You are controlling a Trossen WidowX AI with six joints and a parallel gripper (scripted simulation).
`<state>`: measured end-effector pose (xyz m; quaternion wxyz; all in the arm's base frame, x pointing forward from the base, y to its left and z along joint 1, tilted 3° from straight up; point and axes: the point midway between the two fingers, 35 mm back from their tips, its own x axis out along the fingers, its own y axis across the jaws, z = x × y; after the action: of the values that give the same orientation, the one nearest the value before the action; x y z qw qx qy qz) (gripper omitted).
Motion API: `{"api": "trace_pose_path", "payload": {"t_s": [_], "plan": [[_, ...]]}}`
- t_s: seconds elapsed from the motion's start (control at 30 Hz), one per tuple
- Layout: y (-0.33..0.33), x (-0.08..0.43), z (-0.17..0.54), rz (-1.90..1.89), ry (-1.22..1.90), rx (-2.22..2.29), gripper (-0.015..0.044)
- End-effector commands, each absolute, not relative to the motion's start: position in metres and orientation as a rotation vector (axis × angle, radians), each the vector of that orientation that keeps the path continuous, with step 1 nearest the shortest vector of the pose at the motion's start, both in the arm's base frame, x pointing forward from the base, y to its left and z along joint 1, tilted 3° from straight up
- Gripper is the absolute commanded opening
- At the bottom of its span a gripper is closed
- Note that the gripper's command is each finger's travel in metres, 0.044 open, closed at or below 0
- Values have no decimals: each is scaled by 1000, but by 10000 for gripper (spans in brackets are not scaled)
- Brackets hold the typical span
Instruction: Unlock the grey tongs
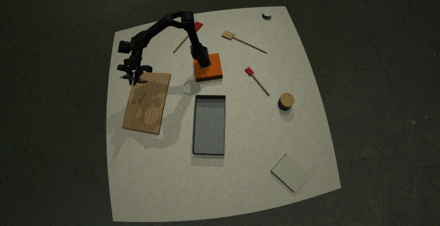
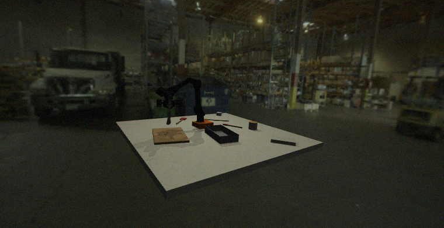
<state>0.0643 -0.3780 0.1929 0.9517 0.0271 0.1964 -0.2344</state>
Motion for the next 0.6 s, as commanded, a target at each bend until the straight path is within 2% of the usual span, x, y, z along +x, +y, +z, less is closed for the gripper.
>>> {"api": "trace_pose_path", "payload": {"t_s": [0.0,0.57], "plan": [[-378,65,194,-472,394,46,-150],[-383,67,191,-477,434,74,-150]]}}
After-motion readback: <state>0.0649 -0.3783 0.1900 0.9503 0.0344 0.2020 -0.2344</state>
